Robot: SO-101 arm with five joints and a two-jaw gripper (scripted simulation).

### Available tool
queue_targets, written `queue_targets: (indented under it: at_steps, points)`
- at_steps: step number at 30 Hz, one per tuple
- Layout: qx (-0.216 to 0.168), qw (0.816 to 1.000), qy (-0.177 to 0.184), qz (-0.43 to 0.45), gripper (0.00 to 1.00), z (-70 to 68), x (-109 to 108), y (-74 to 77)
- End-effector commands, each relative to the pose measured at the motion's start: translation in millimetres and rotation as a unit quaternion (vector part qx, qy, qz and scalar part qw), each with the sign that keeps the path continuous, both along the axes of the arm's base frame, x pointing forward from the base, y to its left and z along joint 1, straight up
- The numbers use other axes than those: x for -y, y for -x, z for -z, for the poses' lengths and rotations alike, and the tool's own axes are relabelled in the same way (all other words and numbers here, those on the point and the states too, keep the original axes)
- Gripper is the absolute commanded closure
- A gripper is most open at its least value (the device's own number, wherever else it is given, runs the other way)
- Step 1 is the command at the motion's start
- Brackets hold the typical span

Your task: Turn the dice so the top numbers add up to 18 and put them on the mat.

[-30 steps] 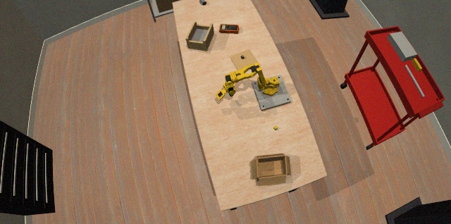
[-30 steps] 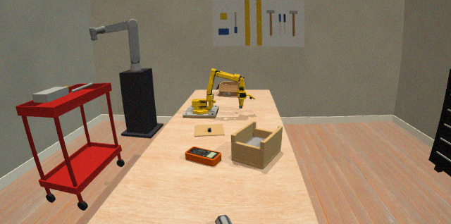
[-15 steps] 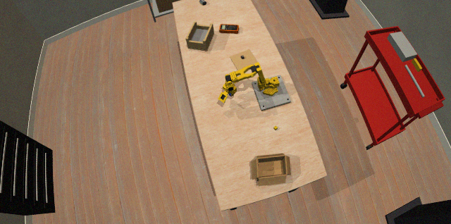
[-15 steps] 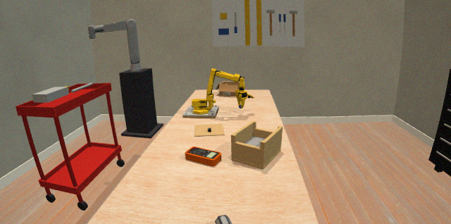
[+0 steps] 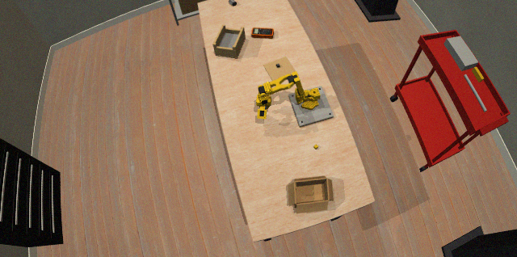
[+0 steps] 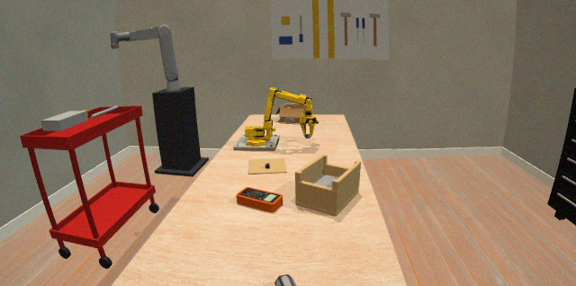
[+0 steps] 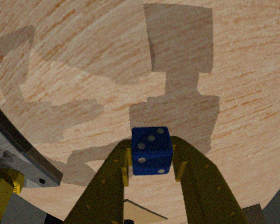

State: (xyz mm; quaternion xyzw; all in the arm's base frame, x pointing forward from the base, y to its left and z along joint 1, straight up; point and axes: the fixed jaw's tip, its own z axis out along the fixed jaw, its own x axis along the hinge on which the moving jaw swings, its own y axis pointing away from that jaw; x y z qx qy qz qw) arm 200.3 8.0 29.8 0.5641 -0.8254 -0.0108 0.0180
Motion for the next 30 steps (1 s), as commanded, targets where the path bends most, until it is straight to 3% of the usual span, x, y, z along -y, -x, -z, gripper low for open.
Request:
queue_targets:
  at_steps: [1,14,30]
  points:
    - [0.008,0.997,-0.003,-0.080,1.00,-4.1,-0.5,-1.3]
    - [0.008,0.981,-0.007,-0.193,1.00,-4.1,1.3,-1.2]
    - [0.008,0.979,-0.008,-0.205,1.00,-3.5,1.7,-1.3]
